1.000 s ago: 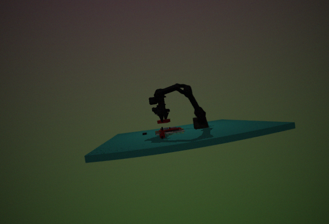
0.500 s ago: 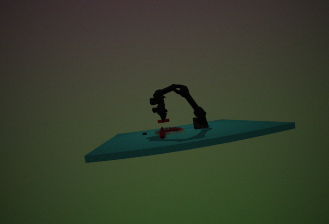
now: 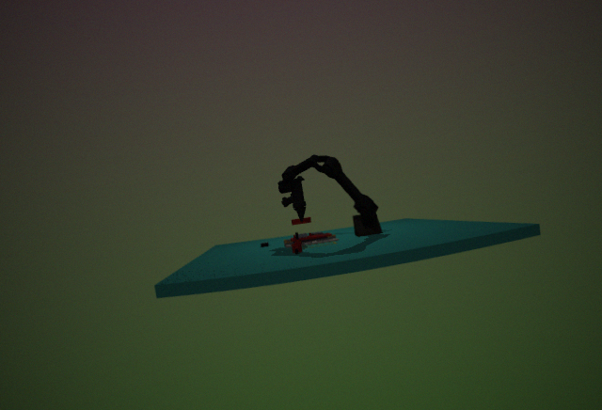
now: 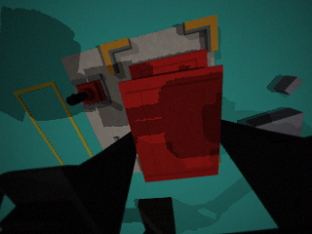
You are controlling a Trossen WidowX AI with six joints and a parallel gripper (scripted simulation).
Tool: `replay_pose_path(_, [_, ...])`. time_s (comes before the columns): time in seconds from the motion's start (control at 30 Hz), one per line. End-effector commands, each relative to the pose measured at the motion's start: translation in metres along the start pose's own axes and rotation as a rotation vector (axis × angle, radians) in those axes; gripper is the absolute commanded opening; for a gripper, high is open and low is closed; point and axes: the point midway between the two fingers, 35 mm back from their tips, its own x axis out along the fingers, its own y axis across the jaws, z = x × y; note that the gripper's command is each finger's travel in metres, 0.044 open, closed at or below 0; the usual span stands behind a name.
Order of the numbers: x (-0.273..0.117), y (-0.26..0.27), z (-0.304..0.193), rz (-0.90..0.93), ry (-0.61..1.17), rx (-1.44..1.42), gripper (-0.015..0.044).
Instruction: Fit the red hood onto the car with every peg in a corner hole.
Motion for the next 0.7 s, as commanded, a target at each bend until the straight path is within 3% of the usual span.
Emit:
replay_pose_path(0.0, [-0.003,-0.009,0.000,-0.008,-0.008,-0.037,0.0000])
replay_pose_path(0.27, [0.004,-0.008,0.000,-0.008,-0.008,-0.037,0.0000])
replay_pose_path(0.67, [0.047,-0.008,0.005,-0.006,-0.009,-0.038,0.0000])
